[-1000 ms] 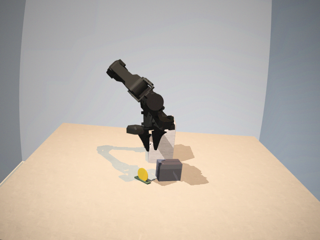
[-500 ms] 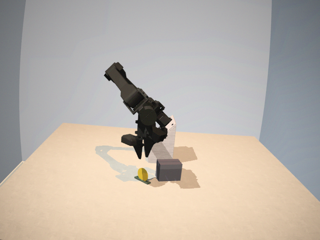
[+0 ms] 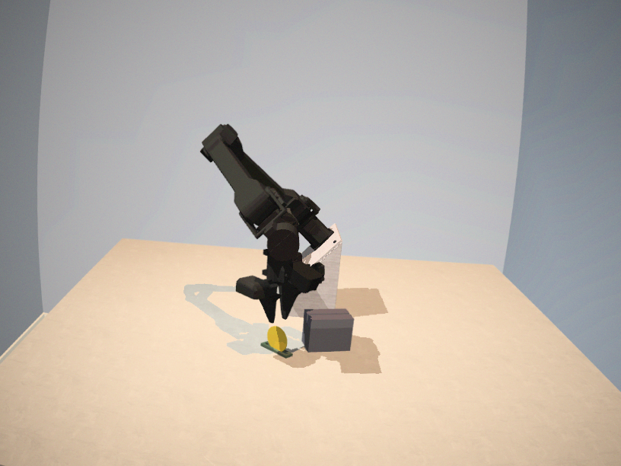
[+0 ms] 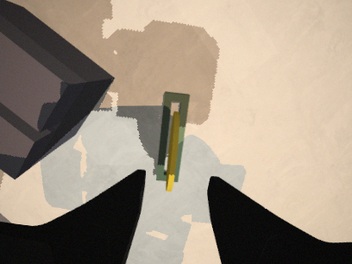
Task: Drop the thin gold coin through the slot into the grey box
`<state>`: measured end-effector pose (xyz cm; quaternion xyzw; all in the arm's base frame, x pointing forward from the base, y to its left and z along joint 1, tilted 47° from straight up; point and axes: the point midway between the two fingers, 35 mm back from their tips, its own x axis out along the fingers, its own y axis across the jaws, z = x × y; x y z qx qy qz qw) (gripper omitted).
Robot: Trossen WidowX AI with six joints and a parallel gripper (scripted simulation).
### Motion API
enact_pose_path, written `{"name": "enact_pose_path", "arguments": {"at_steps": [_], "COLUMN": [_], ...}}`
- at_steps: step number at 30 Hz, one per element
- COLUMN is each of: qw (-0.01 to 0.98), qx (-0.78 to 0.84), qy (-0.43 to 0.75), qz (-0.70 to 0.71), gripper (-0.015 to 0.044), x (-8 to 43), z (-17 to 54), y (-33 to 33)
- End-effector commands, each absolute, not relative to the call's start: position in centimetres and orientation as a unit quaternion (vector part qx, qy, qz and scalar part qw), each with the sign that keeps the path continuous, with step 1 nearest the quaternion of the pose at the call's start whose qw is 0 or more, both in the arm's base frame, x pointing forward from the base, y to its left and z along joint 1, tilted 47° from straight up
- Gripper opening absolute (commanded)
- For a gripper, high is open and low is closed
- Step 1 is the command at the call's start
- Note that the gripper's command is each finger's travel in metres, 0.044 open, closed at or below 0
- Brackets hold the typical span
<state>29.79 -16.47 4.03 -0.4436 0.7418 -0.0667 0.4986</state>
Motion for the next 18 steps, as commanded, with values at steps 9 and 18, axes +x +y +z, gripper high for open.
{"name": "enact_pose_path", "arguments": {"at_steps": [9,18], "qw": [0.495,0.495], "qx": [-0.445,-0.445], "qy": [0.743,0.743], "qz": [-0.066,-0.066], "gripper": [0.0161,0.0161], "x": [29.5,29.3], "z": [2.6,1.6], "y": [-17.9,-18.9]}}
